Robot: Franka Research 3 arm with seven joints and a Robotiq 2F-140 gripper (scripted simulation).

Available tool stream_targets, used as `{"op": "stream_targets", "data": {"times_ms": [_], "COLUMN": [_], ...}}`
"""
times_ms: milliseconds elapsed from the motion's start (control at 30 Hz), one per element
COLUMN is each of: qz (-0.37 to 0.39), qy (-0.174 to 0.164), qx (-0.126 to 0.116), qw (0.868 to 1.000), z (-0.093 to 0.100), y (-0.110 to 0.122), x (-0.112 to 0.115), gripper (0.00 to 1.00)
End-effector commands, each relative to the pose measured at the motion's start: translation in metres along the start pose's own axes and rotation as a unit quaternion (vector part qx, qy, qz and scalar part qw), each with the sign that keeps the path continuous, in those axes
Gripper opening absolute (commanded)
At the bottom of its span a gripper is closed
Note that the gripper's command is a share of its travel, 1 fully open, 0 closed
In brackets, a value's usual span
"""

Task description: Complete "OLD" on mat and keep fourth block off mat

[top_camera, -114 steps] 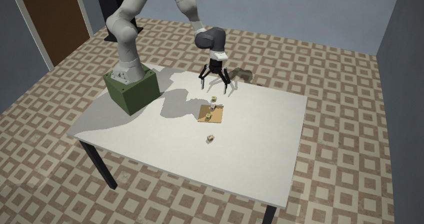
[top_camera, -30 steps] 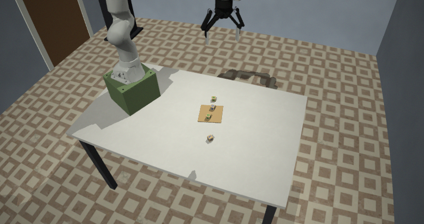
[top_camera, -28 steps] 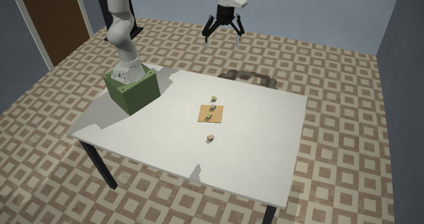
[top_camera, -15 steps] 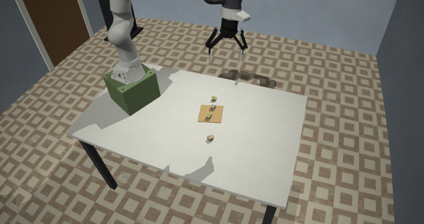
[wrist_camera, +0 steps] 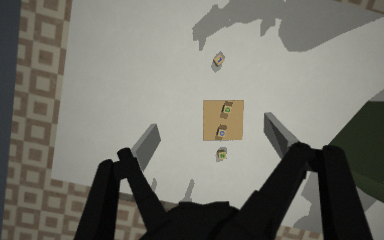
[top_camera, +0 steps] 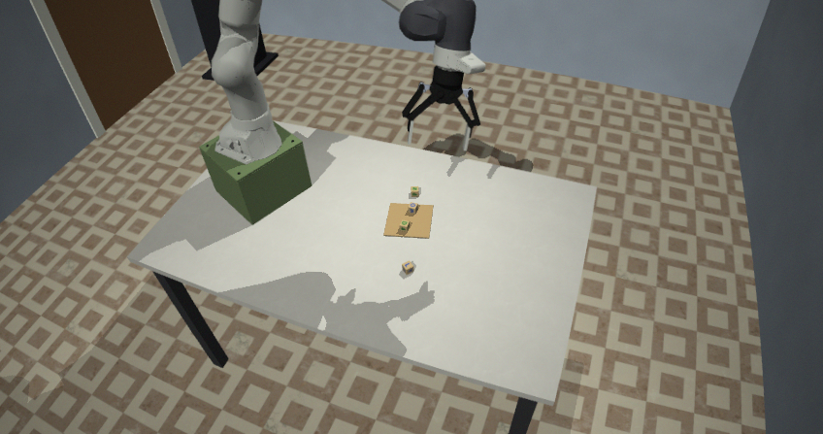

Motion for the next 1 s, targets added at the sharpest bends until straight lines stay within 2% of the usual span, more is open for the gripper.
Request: {"op": "stream_targets", "data": {"times_ms": [0,467,533,567,633,833,967], "qz": [-0.066,-0.124,-0.124,-0.134,-0.143,-0.161,-0.178], "qy": [0.010,0.034,0.034,0.035,0.036,0.035,0.030], "qx": [-0.019,-0.030,-0.030,-0.032,-0.034,-0.037,-0.038], "qw": [0.998,0.991,0.991,0.990,0.988,0.986,0.983], "z": [-0.018,-0.106,-0.106,-0.122,-0.138,-0.171,-0.203], "y": [-0.008,0.004,0.004,0.009,0.015,0.030,0.049], "x": [0.009,0.059,0.059,0.070,0.080,0.103,0.126], "gripper": [1.00,1.00,1.00,1.00,1.00,1.00,1.00]}}
Point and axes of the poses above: the point where the finger pads meet when closed, its own z axis back along the fingers, its own y axis across the jaws, x = y × z, the point moved 7 cm from there along z, back along the fingers, and after that the axes turned 15 degrees about -z, right-handed, at the moved point
